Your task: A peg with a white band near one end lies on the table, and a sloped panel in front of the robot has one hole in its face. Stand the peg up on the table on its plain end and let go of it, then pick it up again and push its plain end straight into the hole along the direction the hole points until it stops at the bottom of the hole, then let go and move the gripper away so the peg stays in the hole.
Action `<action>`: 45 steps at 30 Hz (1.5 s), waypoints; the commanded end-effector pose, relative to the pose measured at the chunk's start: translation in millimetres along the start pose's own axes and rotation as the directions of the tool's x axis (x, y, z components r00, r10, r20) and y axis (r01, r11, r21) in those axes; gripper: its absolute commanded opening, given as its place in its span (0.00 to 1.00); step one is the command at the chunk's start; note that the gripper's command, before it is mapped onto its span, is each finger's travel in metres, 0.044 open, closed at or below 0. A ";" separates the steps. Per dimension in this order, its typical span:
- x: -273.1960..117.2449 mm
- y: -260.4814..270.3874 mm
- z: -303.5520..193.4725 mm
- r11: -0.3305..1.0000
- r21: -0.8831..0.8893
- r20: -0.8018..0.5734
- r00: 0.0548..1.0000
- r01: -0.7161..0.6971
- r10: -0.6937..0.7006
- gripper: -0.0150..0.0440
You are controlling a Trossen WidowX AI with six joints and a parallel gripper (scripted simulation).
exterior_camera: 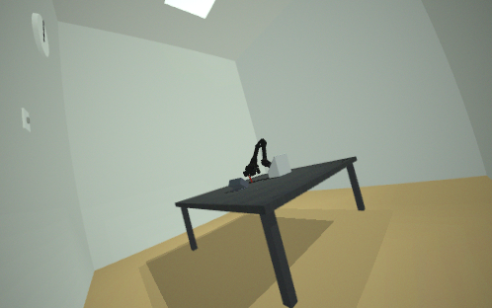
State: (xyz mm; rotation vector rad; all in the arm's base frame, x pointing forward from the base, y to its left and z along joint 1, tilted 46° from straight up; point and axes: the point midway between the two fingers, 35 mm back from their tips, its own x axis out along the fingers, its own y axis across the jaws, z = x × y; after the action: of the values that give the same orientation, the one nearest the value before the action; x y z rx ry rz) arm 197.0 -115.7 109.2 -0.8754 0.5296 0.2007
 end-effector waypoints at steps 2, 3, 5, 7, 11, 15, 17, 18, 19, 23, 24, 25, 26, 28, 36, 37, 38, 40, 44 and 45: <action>-3.1 0.0 -1.4 1.000 -0.003 0.047 0.999 0.000 0.000 0.34; -3.6 0.1 -1.8 1.000 -0.003 0.055 0.998 0.000 0.001 0.34; -4.8 0.1 -2.5 1.000 -0.003 0.073 0.997 -0.001 0.001 0.34; -5.9 0.2 -3.2 1.000 -0.003 0.090 0.996 -0.001 0.001 0.34; -8.1 0.4 -4.8 1.000 -0.004 0.124 0.992 -0.001 0.002 0.34; -10.2 0.6 -6.4 1.000 -0.004 0.158 0.987 -0.002 0.002 0.34; -11.2 0.7 -7.2 1.000 -0.004 0.175 0.985 -0.002 0.002 0.34; -11.7 0.8 -7.6 1.000 -0.004 0.184 0.983 -0.002 0.003 0.34; -12.3 0.8 -8.1 1.000 -0.004 0.192 0.981 -0.002 0.003 0.34; -14.3 1.0 -9.8 1.000 -0.004 0.226 0.974 -0.002 0.003 0.34; -14.1 1.0 -9.6 1.000 -0.004 0.222 0.975 -0.003 0.003 0.34; -13.9 1.0 -9.3 1.000 -0.004 0.215 0.977 -0.003 0.004 0.34; -13.9 1.0 -8.9 1.000 -0.004 0.205 0.979 -0.003 0.003 0.34; -14.9 0.8 -8.7 1.000 -0.004 0.193 0.981 -0.002 0.003 0.34; -13.5 0.9 -11.0 1.000 -0.007 0.200 0.980 0.000 0.002 0.34; -13.3 1.0 -11.3 1.000 -0.006 0.200 0.980 -0.001 0.002 0.34; -13.2 1.0 -11.6 1.000 -0.005 0.199 0.980 -0.001 0.002 0.34; -12.9 1.0 -12.3 1.000 -0.003 0.199 0.980 -0.002 0.002 0.34; -12.3 1.2 -13.7 1.000 0.001 0.198 0.980 -0.003 0.003 0.34; -12.4 1.2 -13.5 1.000 0.001 0.198 0.980 -0.003 0.003 0.34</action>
State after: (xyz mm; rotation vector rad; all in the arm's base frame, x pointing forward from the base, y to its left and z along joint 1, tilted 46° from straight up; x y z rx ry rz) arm 181.1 -124.0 108.5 -0.8405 0.3447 0.2872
